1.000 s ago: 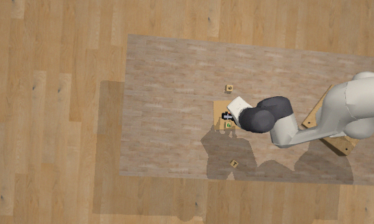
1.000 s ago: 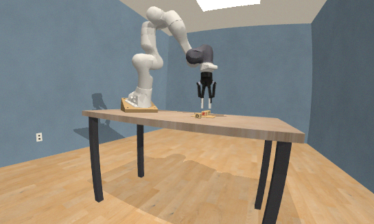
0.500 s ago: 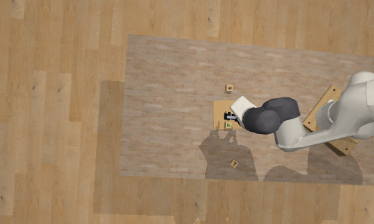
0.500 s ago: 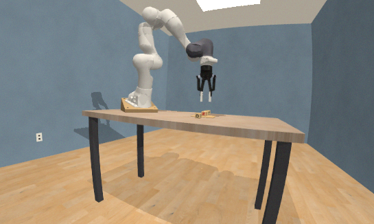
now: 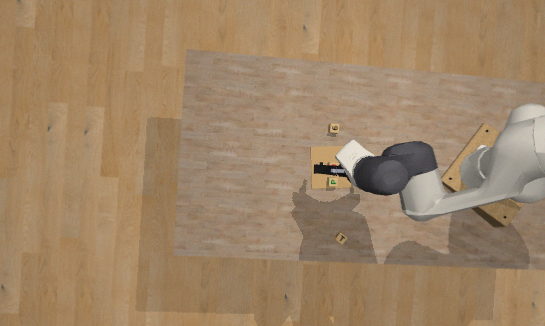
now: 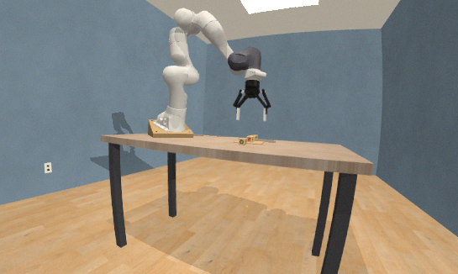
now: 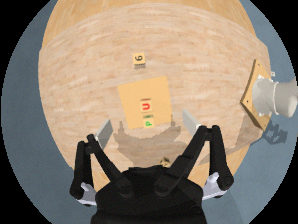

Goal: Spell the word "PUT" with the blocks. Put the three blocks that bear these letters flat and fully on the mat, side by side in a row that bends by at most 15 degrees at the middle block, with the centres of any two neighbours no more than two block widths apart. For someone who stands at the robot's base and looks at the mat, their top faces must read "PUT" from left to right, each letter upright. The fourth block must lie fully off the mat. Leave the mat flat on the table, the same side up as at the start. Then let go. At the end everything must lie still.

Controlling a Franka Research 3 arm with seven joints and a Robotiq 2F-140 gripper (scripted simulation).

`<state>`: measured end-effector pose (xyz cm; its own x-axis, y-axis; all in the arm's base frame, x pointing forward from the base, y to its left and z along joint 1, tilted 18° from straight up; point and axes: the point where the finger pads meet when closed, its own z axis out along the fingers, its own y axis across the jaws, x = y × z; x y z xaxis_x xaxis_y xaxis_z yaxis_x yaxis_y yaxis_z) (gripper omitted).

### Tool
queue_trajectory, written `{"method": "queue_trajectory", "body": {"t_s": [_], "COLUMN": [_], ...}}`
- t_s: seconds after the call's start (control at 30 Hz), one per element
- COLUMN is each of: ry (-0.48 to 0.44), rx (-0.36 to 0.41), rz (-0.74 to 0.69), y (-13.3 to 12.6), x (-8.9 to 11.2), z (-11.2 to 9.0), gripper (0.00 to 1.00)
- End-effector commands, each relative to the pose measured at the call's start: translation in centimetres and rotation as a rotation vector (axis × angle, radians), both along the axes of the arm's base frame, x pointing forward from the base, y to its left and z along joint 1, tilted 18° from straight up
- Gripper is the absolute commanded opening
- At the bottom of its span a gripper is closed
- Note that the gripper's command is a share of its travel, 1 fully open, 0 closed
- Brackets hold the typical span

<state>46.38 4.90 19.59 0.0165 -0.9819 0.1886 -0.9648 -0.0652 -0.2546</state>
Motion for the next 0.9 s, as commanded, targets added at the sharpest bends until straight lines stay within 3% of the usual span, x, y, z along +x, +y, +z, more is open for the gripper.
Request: {"method": "queue_trajectory", "body": {"t_s": [0.0,0.13,0.2,0.27,0.3,0.77,0.83,0.87], "ry": [0.002,0.003,0.036,0.036,0.055,0.130,0.130,0.140], "rx": [0.000,-0.002,-0.042,-0.042,-0.065,-0.168,-0.168,-0.183], "rz": [0.004,0.010,0.115,0.115,0.183,0.530,0.530,0.592], "y": [0.0,0.2,2.6,2.6,4.2,12.9,12.9,14.5], "x": [0.0,0.0,0.0,0.0,0.0,-1.2,-1.2,-1.5], "z": [0.1,0.1,-0.9,-0.9,-1.4,-3.9,-3.9,-4.3], "gripper": [1.00,1.00,1.00,1.00,1.00,1.00,1.00,1.00]}}
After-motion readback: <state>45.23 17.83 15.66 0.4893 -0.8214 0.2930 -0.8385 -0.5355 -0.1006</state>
